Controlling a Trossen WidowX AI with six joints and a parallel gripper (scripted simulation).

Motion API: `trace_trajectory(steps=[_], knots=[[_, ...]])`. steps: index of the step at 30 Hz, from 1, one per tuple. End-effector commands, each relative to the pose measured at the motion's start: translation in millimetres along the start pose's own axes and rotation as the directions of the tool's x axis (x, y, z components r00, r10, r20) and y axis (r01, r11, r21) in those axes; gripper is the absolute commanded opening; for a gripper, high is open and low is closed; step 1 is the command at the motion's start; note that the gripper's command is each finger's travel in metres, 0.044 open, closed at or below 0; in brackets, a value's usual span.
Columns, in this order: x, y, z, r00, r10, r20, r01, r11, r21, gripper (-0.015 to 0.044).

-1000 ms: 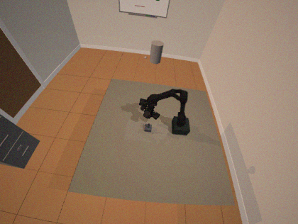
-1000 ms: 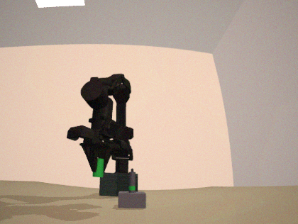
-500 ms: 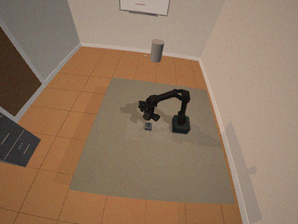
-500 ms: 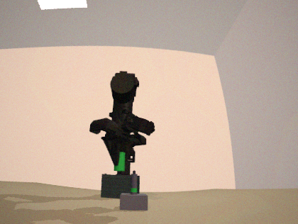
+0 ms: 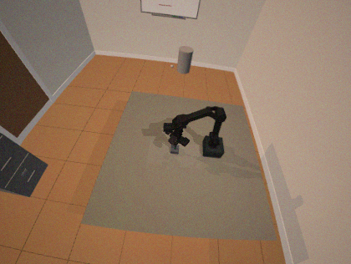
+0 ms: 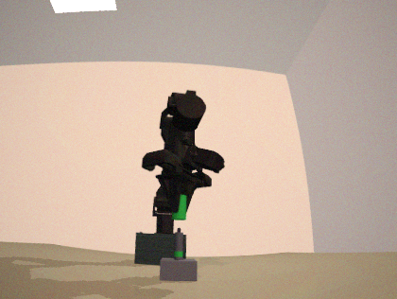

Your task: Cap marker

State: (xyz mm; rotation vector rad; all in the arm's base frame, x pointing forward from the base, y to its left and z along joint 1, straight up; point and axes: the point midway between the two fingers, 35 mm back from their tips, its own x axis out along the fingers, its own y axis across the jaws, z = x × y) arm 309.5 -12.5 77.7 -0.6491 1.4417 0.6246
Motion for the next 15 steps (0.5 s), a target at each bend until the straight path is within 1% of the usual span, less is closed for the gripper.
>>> trace_trajectory(steps=[1, 15], knots=[[3.5, 1.1, 0.1, 1.0, -0.002, -0.005, 0.002, 1.0, 0.005, 0.0], [20.8, 0.3, 0.7, 1.0, -0.002, -0.005, 0.002, 1.0, 0.005, 0.0]])
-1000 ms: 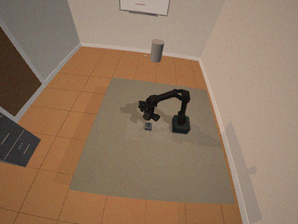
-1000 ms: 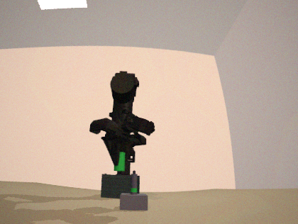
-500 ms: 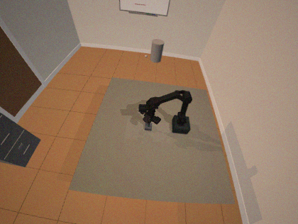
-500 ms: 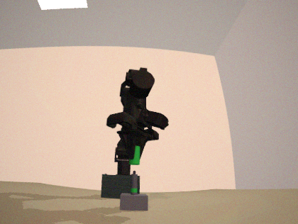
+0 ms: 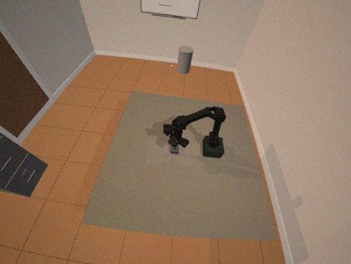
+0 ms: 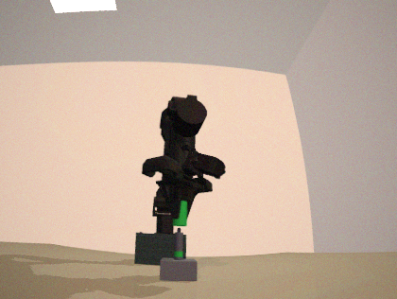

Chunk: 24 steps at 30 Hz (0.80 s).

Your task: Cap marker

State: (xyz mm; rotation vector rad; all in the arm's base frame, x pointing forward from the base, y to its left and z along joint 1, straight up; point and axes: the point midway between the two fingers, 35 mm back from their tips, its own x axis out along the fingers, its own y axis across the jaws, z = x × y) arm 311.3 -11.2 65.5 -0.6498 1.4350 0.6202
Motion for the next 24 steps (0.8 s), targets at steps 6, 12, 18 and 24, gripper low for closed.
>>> trace_trajectory(steps=[6, 12, 18, 24], knots=[[18.2, 0.5, -1.3, 1.0, 0.004, -0.01, -0.004, 1.0, 0.004, 0.0], [27.9, 0.7, -1.6, 1.0, 0.004, -0.01, -0.004, 1.0, 0.004, 0.0], [37.4, 1.2, -2.1, 1.0, 0.004, -0.01, -0.004, 1.0, 0.004, 0.0], [42.6, 1.3, -2.3, 1.0, 0.004, -0.01, -0.004, 1.0, 0.004, 0.0]])
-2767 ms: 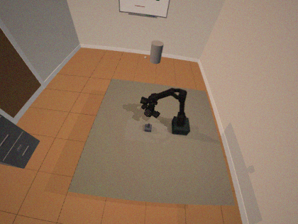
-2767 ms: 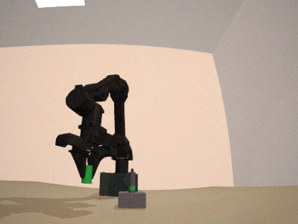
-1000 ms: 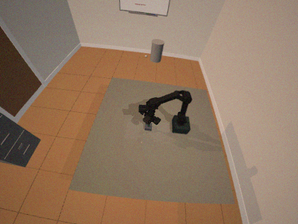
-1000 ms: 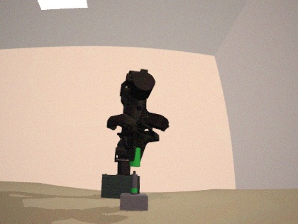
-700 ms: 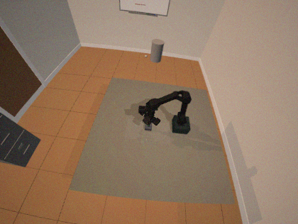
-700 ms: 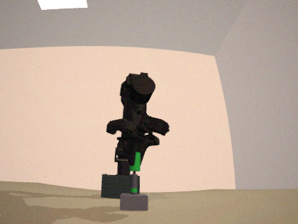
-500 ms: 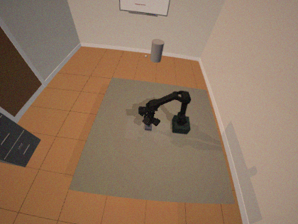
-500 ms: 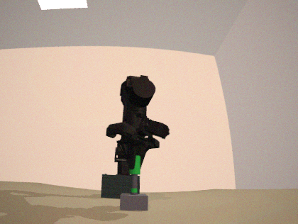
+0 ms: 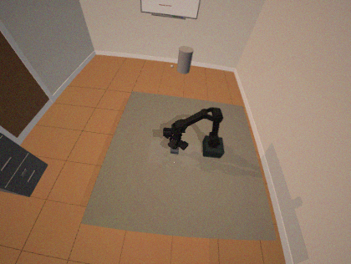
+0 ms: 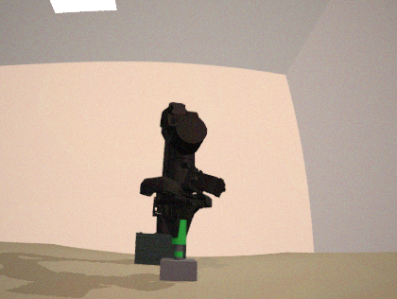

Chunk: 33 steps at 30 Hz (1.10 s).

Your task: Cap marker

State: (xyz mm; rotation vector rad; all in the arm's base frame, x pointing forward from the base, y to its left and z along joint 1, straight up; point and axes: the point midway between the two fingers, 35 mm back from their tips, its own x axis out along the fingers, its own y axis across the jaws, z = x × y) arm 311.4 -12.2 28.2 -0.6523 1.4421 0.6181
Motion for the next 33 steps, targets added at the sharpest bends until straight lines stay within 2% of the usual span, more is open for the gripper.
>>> trace_trajectory(steps=[1, 12, 28, 29, 33], knots=[[5.4, 0.8, -0.5, 1.0, 0.004, -0.003, -0.004, 1.0, 0.003, 0.0], [5.5, 0.9, -0.6, 1.0, 0.004, -0.003, -0.004, 1.0, 0.003, 0.0], [4.8, 0.9, -0.8, 1.0, 0.004, -0.003, -0.004, 1.0, 0.0, 0.042], [4.8, 0.9, -0.8, 1.0, 0.004, -0.003, -0.004, 1.0, 0.0, 0.044], [-7.2, -0.2, 0.3, 1.0, 0.004, -0.003, -0.004, 1.0, 0.0, 0.044]])
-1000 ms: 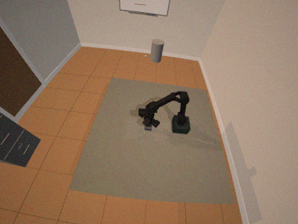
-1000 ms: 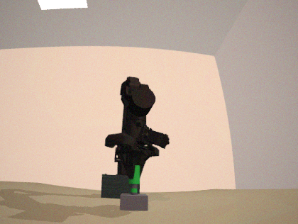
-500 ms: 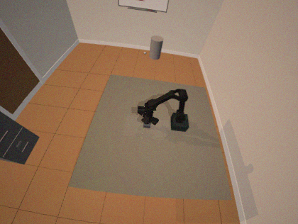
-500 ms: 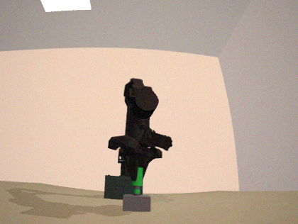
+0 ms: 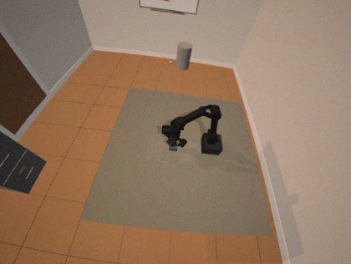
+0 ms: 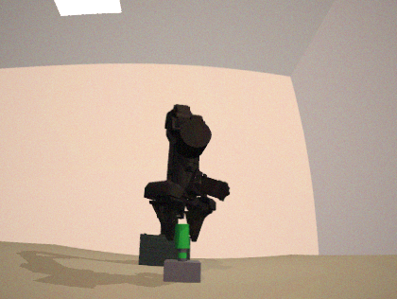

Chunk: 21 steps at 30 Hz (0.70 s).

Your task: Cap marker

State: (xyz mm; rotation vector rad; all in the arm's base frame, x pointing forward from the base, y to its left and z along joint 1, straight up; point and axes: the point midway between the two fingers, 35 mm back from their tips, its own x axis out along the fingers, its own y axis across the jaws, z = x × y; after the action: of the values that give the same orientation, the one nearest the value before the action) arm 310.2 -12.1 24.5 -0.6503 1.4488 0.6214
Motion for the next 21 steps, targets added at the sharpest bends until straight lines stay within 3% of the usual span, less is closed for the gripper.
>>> trace_trajectory(steps=[1, 4, 9, 11, 14, 18, 21], knots=[[-26.4, -2.0, 1.7, 1.0, -0.002, 0.002, 0.002, 1.0, 0.0, 0.044], [-71.0, -0.5, 0.4, 1.0, -0.002, 0.002, 0.002, 1.0, 0.0, 0.044], [-74.2, -0.1, 0.1, 1.0, -0.002, 0.002, 0.002, 1.0, 0.0, 0.044], [-73.5, -0.2, -0.2, 1.0, -0.002, 0.002, 0.002, 0.998, 0.065, 0.0387], [-70.5, -0.3, -1.3, 1.0, -0.002, 0.002, 0.001, 0.941, 0.339, 0.0309], [-66.4, -0.4, -3.0, 1.0, -0.002, 0.002, 0.0, 0.735, 0.678, 0.0204], [-64.0, -0.4, -3.9, 1.0, -0.002, 0.002, -0.001, 0.561, 0.827, 0.0125]])
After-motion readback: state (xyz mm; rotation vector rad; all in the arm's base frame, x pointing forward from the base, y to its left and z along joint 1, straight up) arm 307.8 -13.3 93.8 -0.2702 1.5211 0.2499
